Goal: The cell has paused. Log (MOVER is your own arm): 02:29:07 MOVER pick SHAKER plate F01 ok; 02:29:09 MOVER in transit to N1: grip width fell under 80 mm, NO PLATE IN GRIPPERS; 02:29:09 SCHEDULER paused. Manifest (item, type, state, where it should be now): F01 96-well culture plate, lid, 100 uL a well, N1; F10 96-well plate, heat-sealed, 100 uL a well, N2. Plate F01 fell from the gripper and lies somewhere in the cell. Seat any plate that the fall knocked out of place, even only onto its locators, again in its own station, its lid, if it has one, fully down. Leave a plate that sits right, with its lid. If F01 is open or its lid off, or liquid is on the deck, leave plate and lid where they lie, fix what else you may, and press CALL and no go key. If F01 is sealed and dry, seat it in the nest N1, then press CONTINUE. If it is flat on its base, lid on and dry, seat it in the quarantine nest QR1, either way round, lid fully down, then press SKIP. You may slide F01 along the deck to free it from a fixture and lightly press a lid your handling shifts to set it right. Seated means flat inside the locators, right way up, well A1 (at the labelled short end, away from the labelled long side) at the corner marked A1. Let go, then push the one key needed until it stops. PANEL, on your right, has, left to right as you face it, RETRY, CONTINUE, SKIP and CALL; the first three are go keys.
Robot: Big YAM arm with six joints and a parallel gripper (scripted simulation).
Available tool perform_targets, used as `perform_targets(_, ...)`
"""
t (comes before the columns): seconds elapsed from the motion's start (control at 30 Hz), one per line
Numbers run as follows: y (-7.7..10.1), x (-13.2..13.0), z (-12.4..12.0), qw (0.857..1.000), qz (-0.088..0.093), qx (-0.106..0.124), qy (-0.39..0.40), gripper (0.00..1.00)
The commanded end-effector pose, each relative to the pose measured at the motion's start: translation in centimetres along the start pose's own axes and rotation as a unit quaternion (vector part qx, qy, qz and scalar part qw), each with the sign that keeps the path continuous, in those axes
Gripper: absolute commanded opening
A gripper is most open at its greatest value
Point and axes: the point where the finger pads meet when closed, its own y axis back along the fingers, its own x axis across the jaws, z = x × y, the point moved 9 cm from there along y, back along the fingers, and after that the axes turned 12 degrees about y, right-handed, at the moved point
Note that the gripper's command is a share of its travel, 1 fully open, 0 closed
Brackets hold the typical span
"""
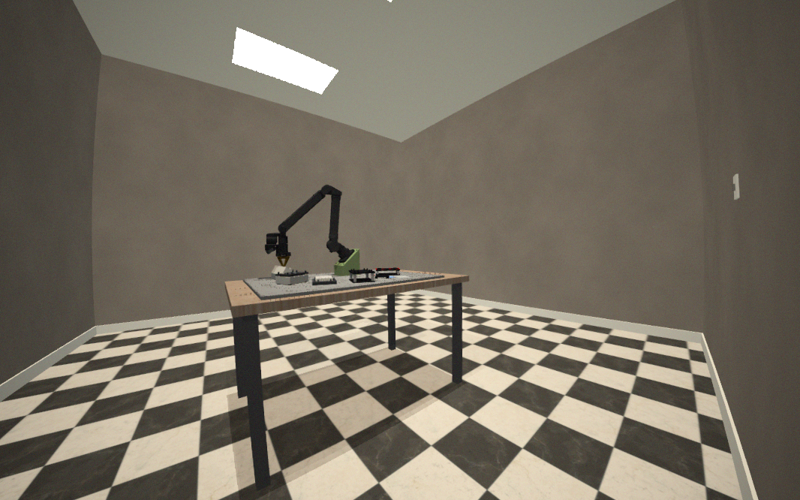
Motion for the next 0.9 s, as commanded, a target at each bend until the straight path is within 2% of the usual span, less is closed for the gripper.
perform_targets(0.0,-0.2,-0.1,0.6,1.000,-0.002,-0.009,-0.003,0.00)
perform_targets(0.67,-0.2,-0.1,0.6,1.000,-0.002,-0.009,-0.003,0.00)
perform_targets(0.73,2.1,-0.5,1.5,1.000,-0.013,-0.025,-0.003,0.00)
perform_targets(0.8,2.1,-0.5,1.5,1.000,-0.013,-0.025,-0.003,0.00)
perform_targets(0.87,3.0,-0.9,1.8,0.999,-0.019,-0.029,-0.002,0.00)
